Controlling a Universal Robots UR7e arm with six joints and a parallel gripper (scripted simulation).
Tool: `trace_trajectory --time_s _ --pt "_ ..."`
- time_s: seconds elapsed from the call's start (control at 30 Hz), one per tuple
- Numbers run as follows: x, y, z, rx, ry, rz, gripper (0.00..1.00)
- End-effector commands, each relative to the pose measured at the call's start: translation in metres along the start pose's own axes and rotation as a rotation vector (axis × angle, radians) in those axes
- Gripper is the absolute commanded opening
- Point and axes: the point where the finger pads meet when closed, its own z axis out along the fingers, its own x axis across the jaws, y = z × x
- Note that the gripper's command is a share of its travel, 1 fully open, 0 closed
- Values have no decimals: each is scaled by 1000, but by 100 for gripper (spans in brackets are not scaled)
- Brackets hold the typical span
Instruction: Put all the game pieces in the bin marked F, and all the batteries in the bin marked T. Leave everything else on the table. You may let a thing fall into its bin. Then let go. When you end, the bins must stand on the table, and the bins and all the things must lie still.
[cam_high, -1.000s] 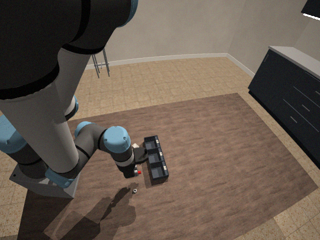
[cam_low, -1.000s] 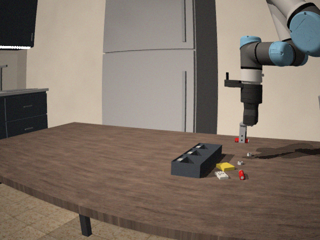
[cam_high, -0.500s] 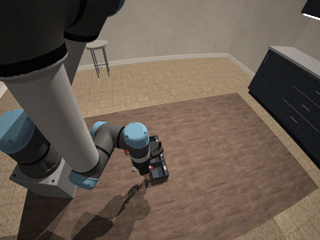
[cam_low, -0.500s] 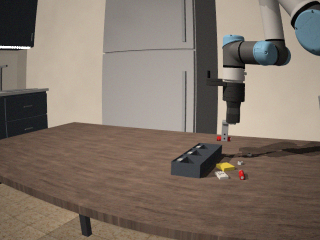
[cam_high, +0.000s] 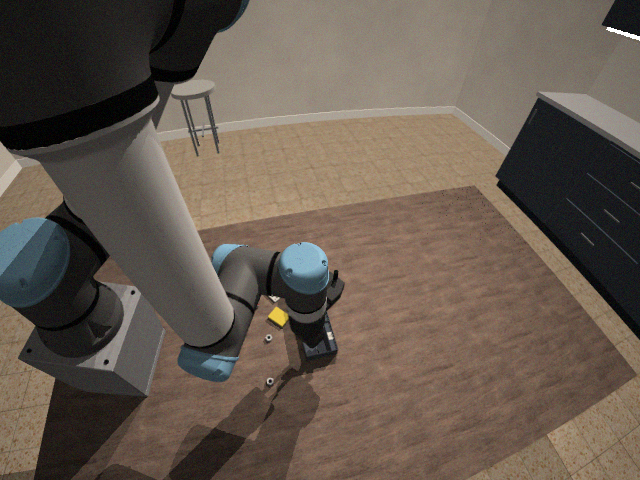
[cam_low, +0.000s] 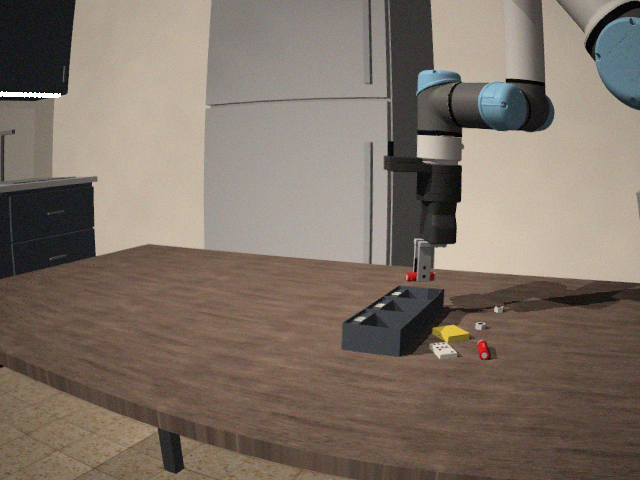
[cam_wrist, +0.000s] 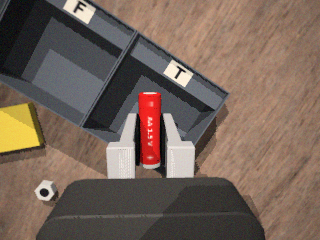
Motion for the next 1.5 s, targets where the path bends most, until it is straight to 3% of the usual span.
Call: trace_trajectory --time_s 0.0,1.1,1.47 --pt "1 -2 0 0 -4 -132 31" --pt "1 -2 0 -1 -18 -967 31" --pt "1 -2 0 1 -20 -1005 31"
